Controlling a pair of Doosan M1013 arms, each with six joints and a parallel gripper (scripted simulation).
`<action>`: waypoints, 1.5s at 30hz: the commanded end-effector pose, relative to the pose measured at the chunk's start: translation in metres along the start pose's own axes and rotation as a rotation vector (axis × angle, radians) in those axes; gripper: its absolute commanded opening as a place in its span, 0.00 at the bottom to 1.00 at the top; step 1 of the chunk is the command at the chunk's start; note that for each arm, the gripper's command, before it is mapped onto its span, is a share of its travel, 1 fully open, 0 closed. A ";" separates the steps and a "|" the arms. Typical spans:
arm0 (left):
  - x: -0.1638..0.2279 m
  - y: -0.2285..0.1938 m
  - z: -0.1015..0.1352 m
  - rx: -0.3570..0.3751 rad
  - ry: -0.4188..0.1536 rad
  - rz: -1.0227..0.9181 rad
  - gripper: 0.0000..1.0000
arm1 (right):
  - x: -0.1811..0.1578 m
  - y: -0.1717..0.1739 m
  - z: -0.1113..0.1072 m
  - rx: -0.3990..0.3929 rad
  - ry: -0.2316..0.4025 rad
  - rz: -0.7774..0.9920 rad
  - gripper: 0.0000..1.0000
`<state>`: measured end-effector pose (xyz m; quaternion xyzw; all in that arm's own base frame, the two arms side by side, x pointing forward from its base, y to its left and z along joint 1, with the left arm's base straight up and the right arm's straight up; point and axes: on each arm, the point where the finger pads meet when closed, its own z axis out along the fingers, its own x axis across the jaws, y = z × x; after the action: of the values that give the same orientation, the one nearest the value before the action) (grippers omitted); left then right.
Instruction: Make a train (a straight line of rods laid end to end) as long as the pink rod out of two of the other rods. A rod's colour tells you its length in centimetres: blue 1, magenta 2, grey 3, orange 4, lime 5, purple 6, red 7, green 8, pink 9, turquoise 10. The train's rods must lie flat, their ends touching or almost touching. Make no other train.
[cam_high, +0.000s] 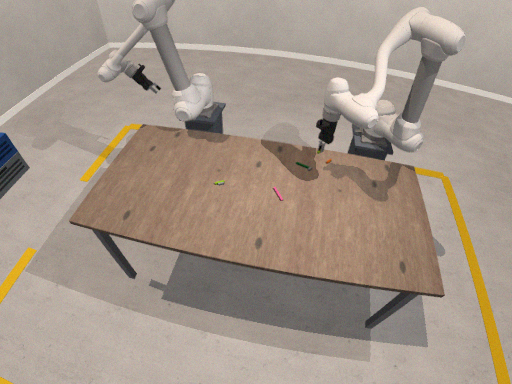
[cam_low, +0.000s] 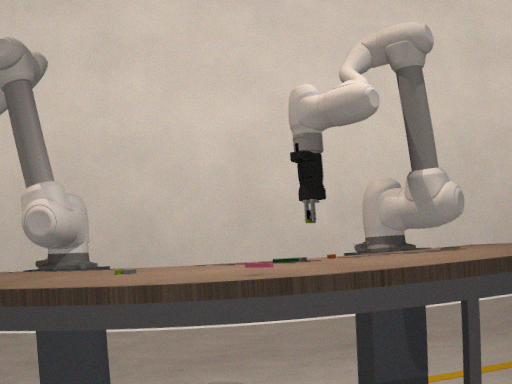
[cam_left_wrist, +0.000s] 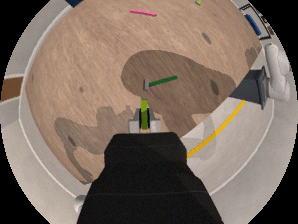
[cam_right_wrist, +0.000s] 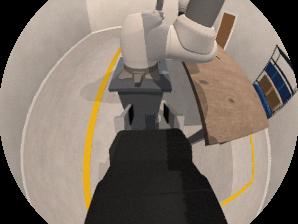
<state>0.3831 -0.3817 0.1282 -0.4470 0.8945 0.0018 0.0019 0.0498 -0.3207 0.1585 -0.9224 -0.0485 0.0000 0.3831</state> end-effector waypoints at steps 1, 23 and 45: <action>-0.021 0.031 0.006 0.003 0.005 0.055 0.24 | 0.000 0.000 0.000 -0.001 0.000 0.000 1.00; -0.022 0.034 0.014 0.003 0.005 0.060 0.24 | 0.000 0.000 0.000 -0.001 0.000 0.000 1.00; -0.022 0.034 0.089 0.003 0.005 0.060 0.24 | 0.000 0.000 0.000 -0.001 0.000 0.000 1.00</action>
<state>0.3687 -0.3426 0.0454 -0.4200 0.9075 0.0002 -0.0002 0.0498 -0.3207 0.1585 -0.9224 -0.0485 0.0000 0.3831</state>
